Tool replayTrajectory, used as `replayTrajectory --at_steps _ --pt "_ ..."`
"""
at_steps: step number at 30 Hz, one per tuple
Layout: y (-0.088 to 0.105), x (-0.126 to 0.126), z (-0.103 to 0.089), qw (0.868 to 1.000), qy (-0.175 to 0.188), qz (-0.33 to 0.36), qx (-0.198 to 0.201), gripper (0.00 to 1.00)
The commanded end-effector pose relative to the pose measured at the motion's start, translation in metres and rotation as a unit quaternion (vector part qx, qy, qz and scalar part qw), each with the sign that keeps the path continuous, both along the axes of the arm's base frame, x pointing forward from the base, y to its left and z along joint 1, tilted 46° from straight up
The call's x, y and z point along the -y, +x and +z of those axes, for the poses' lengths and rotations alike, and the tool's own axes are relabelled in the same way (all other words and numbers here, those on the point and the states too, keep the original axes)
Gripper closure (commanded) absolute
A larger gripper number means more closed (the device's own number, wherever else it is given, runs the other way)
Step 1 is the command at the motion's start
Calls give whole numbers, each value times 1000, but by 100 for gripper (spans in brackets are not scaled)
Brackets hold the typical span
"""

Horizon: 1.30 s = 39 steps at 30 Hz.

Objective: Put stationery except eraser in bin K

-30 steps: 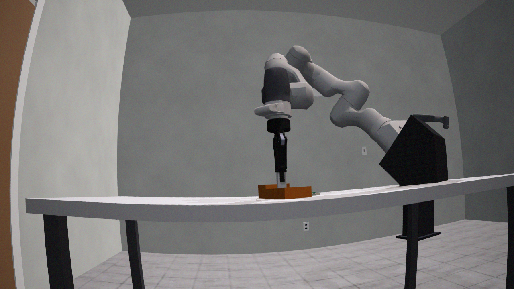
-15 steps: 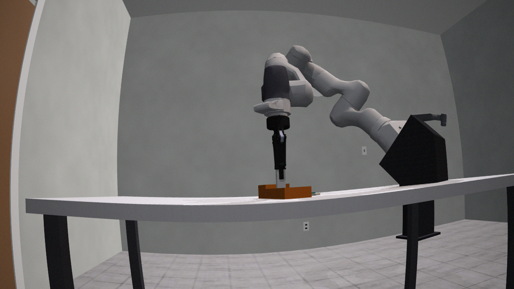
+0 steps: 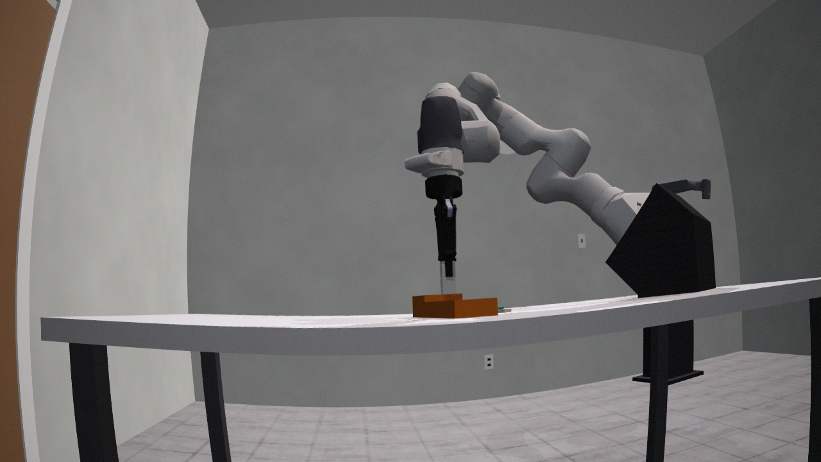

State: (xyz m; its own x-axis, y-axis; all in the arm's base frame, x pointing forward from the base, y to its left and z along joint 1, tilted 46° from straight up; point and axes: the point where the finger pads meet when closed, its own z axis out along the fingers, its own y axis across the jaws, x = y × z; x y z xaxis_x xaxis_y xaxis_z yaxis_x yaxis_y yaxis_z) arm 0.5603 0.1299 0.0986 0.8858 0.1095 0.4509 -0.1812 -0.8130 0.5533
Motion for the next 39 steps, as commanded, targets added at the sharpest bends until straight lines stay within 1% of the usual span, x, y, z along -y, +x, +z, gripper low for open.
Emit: replayTrajectory --at_steps 1,6,18,30,32,37,39 --pt "-6 -6 8 1000 -4 1 -3 95" --pt "-14 -17 21 1000 -4 1 -3 95" --pt "-14 -17 21 1000 -4 1 -3 95" --pt "-14 -63 -17 1000 -4 1 -3 95" --pt "-14 -63 -17 1000 -4 1 -3 95" --pt "-14 -82 -32 1000 -4 1 -3 95" --pt "-14 -82 -32 1000 -4 1 -3 95"
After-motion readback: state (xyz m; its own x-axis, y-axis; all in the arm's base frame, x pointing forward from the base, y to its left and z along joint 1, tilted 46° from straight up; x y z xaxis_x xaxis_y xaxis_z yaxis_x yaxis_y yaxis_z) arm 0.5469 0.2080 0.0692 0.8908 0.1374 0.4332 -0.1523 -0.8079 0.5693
